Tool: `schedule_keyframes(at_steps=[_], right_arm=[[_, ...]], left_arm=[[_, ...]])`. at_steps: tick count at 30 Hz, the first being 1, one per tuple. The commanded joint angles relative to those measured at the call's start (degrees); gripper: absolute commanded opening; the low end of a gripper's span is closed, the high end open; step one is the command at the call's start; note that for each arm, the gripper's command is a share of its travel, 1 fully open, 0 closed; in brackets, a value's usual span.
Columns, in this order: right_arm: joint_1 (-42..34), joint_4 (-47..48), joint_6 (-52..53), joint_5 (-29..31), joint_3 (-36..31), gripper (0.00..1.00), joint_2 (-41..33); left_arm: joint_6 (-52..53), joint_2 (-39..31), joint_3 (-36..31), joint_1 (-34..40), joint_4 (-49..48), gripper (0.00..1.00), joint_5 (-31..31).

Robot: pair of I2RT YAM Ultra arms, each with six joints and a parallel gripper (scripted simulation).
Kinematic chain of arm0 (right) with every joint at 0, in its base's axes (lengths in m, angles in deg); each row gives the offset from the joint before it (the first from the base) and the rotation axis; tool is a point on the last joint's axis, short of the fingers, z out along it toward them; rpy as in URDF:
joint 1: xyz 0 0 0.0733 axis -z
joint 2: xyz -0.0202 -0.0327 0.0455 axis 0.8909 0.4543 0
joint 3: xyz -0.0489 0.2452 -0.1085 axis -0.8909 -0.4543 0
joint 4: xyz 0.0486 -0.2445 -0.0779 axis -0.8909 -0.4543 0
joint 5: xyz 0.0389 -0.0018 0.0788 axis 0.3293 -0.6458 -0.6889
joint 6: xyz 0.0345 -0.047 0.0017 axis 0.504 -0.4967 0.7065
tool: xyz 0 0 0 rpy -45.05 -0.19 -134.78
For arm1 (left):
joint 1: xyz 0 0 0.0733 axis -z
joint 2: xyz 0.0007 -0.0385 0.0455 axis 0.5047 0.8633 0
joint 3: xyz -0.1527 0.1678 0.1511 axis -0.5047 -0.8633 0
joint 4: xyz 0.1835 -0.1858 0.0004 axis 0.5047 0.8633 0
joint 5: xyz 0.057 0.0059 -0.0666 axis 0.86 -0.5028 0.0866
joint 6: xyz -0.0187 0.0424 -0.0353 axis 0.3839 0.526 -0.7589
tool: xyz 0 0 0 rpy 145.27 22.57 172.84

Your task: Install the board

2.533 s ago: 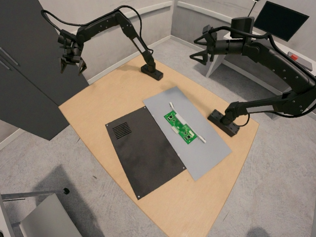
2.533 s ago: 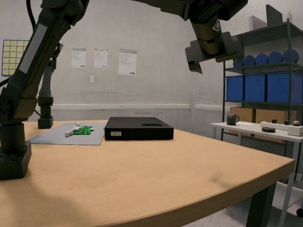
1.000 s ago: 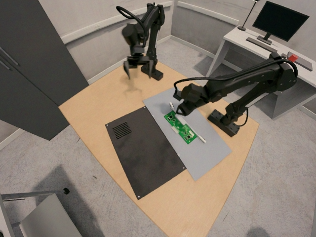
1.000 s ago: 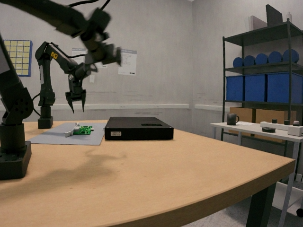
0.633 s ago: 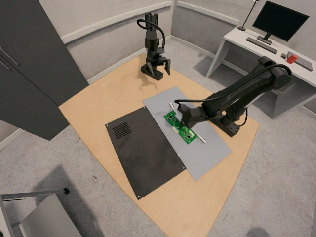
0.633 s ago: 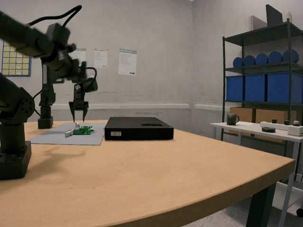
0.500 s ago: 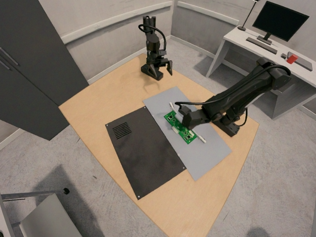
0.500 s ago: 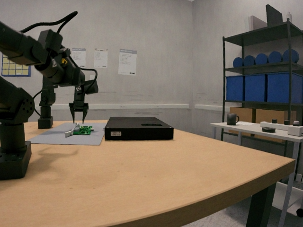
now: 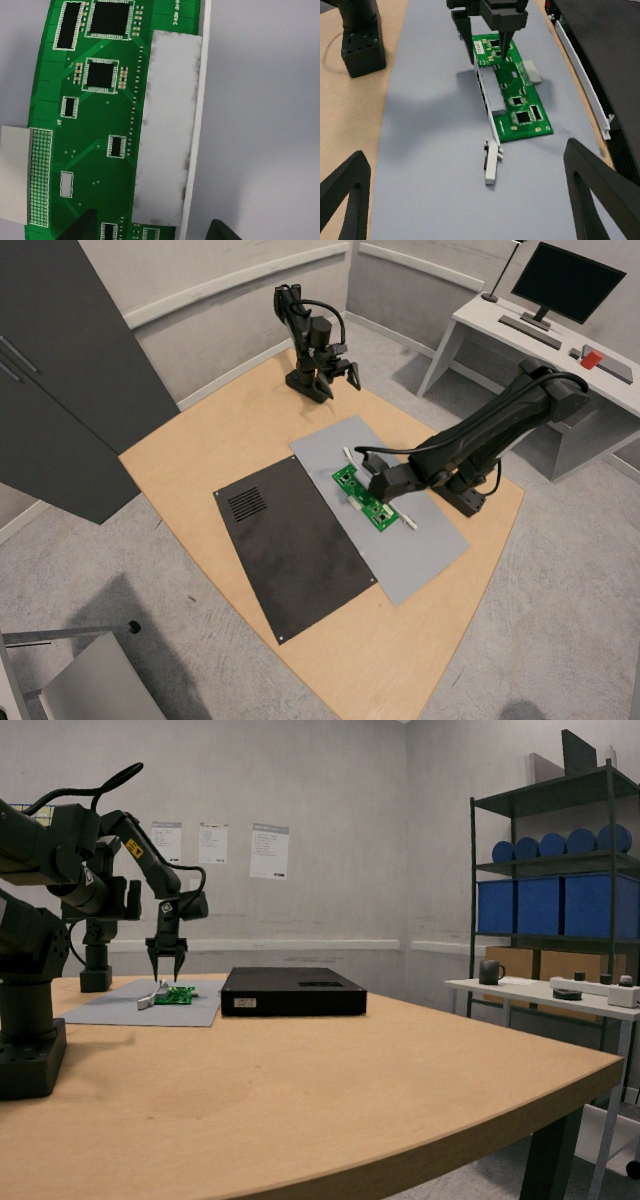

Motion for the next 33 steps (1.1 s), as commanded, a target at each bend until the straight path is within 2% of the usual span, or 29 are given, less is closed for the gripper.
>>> schedule_keyframes(at_steps=[1,15,26,27,29,30,32,33], right_arm=[[-0.7,0.8,0.5,1.3,-0.3,1.0,-1.3],[-0.8,0.8,0.5,1.4,-0.3,1.0,-1.2],[-0.8,0.8,0.5,1.4,-0.3,1.0,-1.2],[-0.8,0.8,0.5,1.4,-0.3,1.0,-1.2],[-0.8,0.8,0.5,1.4,-0.3,1.0,-1.2],[-0.8,0.8,0.5,1.4,-0.3,1.0,-1.2],[-0.8,0.8,0.5,1.4,-0.3,1.0,-1.2],[-0.8,0.8,0.5,1.4,-0.3,1.0,-1.2]], left_arm=[[0.1,0.8,-1.1,-0.1,-1.1,0.47,-1.1],[-2.4,4.0,-3.5,2.2,-7.4,0.47,-0.4],[-2.3,4.1,-3.5,2.3,-7.6,0.47,-0.3],[-2.3,4.1,-3.5,2.3,-7.6,0.39,-0.3],[-2.2,4.1,-3.5,2.3,-7.6,0.39,-0.3],[-2.2,4.1,-3.5,2.3,-7.6,0.35,-0.3],[-2.1,3.6,-2.9,1.9,-7.0,0.35,-0.3],[-2.1,3.6,-2.9,1.9,-7.0,0.3,-0.3]])
